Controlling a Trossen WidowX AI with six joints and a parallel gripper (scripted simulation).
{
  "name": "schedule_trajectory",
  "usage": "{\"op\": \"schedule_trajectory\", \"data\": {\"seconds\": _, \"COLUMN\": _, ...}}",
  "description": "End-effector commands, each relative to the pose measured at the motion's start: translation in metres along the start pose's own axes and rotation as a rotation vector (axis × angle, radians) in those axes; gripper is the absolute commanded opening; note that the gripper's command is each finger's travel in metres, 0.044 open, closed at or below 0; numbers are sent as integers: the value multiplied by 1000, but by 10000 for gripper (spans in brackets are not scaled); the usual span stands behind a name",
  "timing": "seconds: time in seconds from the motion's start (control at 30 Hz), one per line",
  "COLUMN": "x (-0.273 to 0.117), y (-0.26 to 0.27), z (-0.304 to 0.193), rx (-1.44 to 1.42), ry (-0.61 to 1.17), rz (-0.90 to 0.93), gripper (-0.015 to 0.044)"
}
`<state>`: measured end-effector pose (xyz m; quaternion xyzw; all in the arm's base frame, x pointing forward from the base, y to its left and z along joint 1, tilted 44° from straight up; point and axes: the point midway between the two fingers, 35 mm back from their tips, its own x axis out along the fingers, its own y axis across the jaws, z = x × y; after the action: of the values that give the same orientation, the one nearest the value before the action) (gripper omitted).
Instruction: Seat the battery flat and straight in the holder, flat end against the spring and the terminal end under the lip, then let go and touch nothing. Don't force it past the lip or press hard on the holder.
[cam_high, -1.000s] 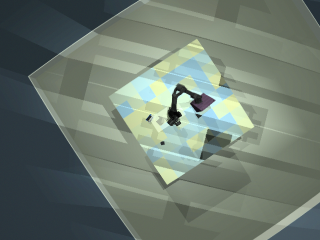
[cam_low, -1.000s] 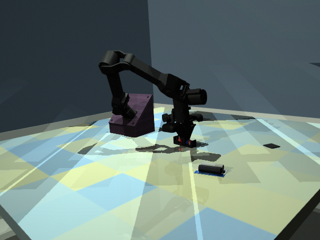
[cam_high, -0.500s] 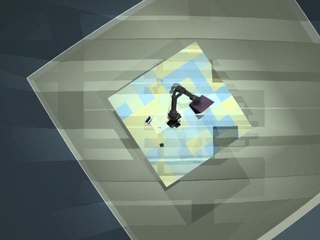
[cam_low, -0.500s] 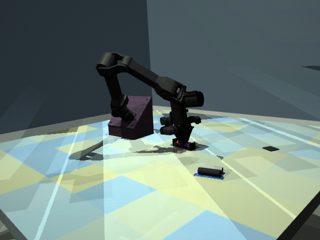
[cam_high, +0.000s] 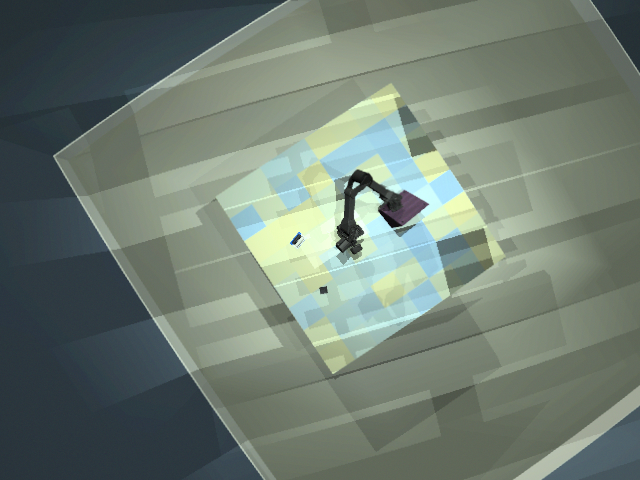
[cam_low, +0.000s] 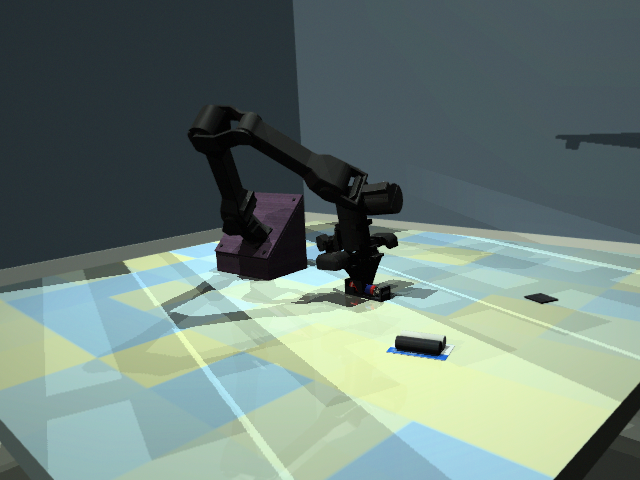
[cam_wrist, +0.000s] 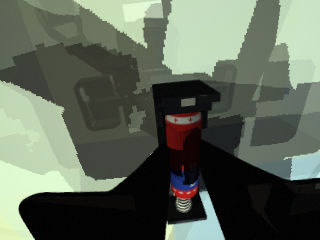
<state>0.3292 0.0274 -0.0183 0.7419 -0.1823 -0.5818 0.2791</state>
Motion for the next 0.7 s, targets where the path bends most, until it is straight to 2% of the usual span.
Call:
{"op": "schedule_trajectory", "data": {"seconds": 0.0, "x": 0, "y": 1, "z": 2, "rx": -4, "ry": 1, "rz": 0, "gripper": 60}}
{"op": "schedule_trajectory", "data": {"seconds": 0.37, "x": 0, "y": 1, "z": 2, "rx": -4, "ry": 4, "rz": -1, "gripper": 60}}
{"op": "schedule_trajectory", "data": {"seconds": 0.5, "x": 0, "y": 1, "z": 2, "rx": -4, "ry": 4, "rz": -1, "gripper": 162}}
{"op": "schedule_trajectory", "data": {"seconds": 0.67, "x": -4, "y": 0, "z": 1, "rx": -3, "ry": 4, "rz": -1, "gripper": 162}}
